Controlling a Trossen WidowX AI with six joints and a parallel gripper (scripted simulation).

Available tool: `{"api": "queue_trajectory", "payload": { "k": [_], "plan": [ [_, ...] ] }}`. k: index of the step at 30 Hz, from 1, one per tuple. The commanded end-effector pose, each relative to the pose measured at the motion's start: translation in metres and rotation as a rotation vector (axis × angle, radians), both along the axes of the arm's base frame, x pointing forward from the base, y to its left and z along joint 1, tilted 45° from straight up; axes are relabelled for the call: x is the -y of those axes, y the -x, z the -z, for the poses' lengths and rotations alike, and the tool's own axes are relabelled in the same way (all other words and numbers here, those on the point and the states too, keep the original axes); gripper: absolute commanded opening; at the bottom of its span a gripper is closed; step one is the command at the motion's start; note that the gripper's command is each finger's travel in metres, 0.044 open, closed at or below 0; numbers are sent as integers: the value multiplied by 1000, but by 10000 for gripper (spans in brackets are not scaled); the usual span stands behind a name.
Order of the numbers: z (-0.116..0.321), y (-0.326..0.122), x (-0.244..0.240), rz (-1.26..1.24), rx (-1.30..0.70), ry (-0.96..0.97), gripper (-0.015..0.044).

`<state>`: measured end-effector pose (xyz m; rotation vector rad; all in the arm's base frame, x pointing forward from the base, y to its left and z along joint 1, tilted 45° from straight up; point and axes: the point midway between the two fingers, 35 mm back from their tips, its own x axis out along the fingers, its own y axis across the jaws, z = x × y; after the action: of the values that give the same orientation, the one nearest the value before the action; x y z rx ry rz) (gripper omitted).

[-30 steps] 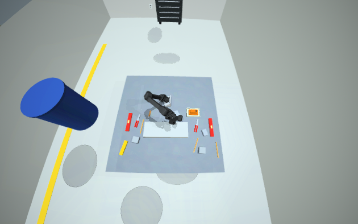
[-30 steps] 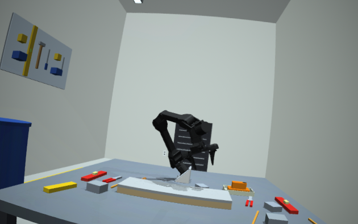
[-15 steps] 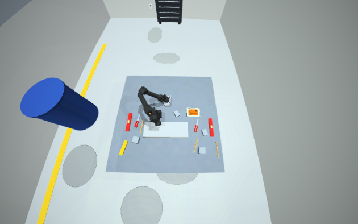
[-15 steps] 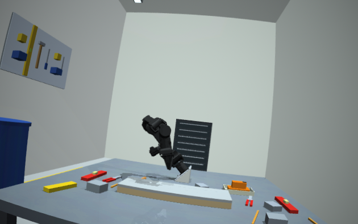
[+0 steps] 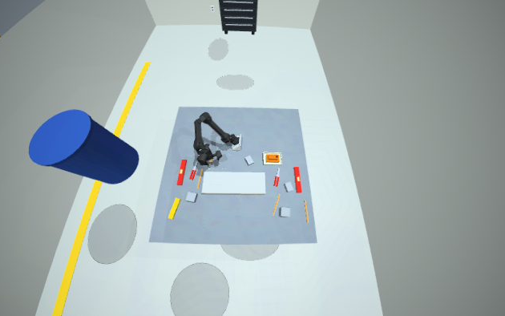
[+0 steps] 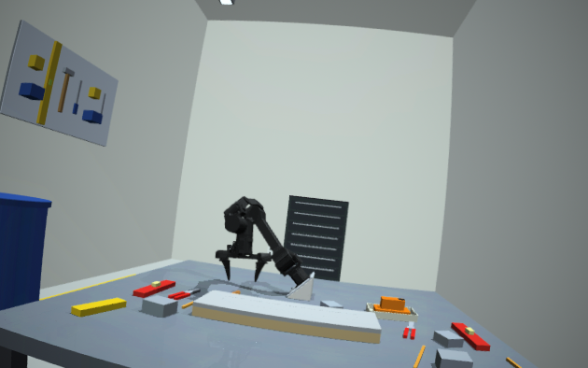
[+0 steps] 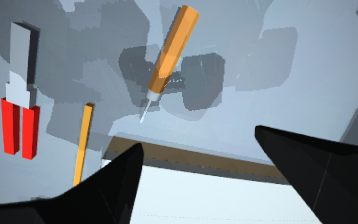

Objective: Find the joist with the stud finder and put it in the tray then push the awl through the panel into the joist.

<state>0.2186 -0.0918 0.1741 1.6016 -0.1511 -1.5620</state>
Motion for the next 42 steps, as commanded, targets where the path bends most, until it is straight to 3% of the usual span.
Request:
{"api": "queue_trajectory", "payload": {
  "k": [1,42],
  "plan": [
    [-12,60,37,466,336,5,440],
    [13,61,54,490,351,2,440]
  ]
}}
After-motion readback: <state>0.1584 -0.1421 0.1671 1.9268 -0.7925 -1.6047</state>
